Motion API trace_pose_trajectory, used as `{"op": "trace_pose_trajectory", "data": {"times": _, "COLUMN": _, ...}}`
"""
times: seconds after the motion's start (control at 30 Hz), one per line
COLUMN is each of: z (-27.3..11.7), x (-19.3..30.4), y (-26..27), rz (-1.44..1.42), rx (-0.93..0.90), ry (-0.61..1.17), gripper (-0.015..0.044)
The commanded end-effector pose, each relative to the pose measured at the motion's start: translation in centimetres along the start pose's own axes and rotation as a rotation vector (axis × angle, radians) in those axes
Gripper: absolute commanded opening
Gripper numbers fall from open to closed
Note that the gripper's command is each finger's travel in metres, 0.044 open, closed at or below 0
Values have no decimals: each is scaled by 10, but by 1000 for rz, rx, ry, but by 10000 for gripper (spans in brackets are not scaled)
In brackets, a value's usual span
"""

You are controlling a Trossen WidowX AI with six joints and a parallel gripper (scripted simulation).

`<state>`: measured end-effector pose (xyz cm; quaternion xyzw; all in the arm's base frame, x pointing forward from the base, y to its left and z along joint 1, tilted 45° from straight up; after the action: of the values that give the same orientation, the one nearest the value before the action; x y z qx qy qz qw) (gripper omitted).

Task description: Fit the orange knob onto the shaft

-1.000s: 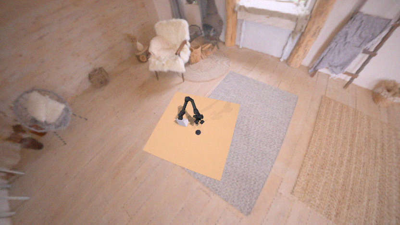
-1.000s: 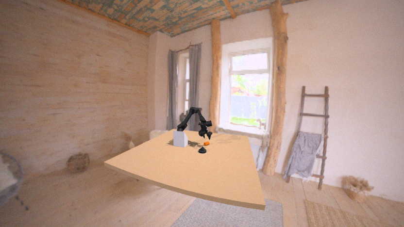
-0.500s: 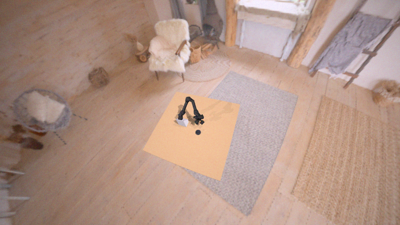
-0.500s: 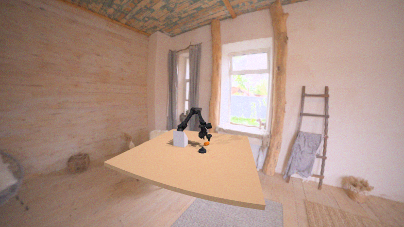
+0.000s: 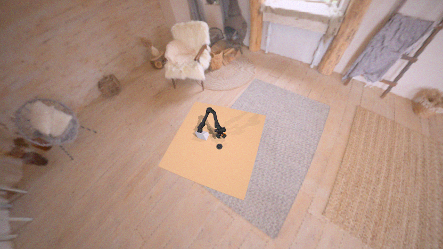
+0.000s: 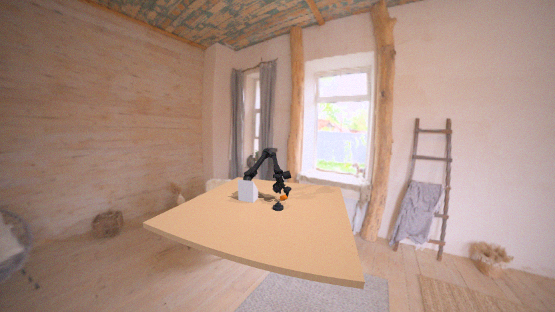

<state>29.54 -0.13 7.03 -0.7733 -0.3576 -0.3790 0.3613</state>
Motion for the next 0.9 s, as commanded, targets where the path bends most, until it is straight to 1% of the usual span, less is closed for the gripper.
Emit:
{"op": "trace_pose_trajectory", "data": {"times": 0.0, "z": 8, "x": -4, "y": -1, "rz": 7, "rx": 2, "ry": -5, "gripper": 440}}
{"op": "trace_pose_trajectory", "data": {"times": 0.53, "z": 29, "x": -12, "y": -3, "rz": 10, "rx": 2, "ry": -1, "gripper": 440}}
{"op": "trace_pose_trajectory", "data": {"times": 0.77, "z": 29, "x": -12, "y": -3, "rz": 10, "rx": 2, "ry": -1, "gripper": 256}}
{"op": "trace_pose_trajectory", "data": {"times": 0.8, "z": 29, "x": -12, "y": -3, "rz": 10, "rx": 2, "ry": -1, "gripper": 240}}
{"op": "trace_pose_trajectory", "data": {"times": 0.87, "z": 29, "x": -12, "y": -3, "rz": 10, "rx": 2, "ry": -1, "gripper": 240}}
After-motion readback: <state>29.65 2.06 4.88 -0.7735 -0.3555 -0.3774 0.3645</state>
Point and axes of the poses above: the point midway between the two fingers, 35 mm back from their tips, its own z axis out along the fingers, its own y axis across the jaws, x = y × z, the point moved 10 cm from there along -z, back along the fingers, and after that the axes turned 6 degrees about -z, right-handed, at the moved point
